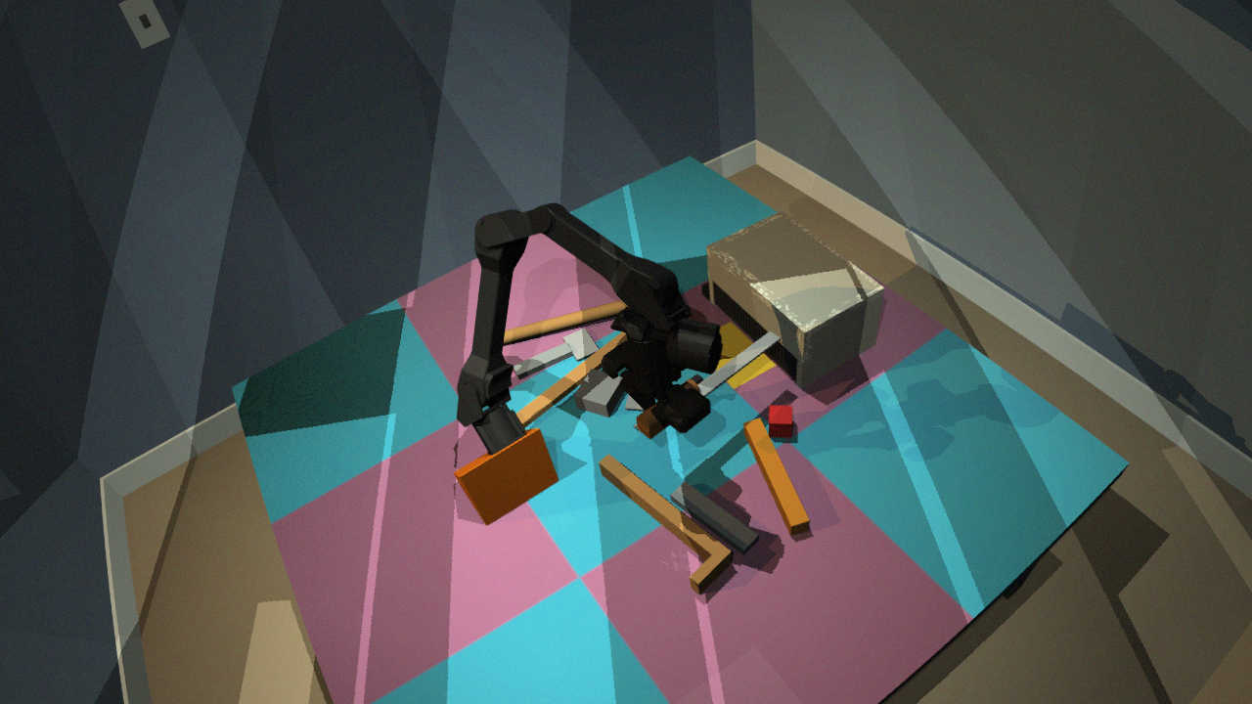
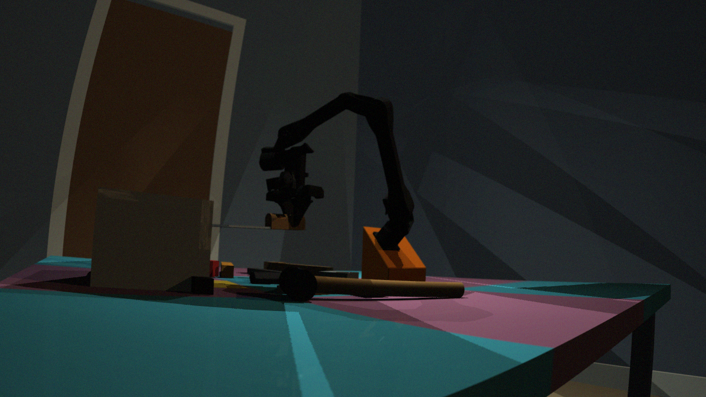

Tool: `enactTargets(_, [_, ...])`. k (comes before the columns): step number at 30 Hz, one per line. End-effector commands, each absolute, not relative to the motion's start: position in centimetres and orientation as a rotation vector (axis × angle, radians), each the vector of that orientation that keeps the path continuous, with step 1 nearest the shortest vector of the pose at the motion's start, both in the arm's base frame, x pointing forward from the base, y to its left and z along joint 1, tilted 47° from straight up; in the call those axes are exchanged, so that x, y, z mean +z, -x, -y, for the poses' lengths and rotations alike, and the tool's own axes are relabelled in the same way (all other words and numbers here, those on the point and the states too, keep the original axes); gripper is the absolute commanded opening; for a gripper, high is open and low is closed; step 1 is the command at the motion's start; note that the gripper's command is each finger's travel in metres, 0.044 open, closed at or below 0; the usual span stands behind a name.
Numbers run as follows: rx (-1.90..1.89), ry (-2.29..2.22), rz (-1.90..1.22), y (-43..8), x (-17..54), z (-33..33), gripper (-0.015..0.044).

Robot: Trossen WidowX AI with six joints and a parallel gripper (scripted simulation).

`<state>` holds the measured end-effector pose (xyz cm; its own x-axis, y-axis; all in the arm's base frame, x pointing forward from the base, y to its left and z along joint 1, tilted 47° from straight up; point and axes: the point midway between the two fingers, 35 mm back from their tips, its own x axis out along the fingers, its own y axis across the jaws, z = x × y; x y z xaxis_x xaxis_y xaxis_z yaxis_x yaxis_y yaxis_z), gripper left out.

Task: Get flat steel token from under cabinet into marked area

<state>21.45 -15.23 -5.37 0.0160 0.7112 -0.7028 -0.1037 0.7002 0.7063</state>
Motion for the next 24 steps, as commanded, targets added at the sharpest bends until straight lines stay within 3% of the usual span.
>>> enactTargets(1, [0.665, -0.563, -1.423, -21.6, -5.3, 15.2, 0.0])
enactTargets(24, [0.648, -0.586, -1.433, -22.3, -7.9, 12.2, 0.0])
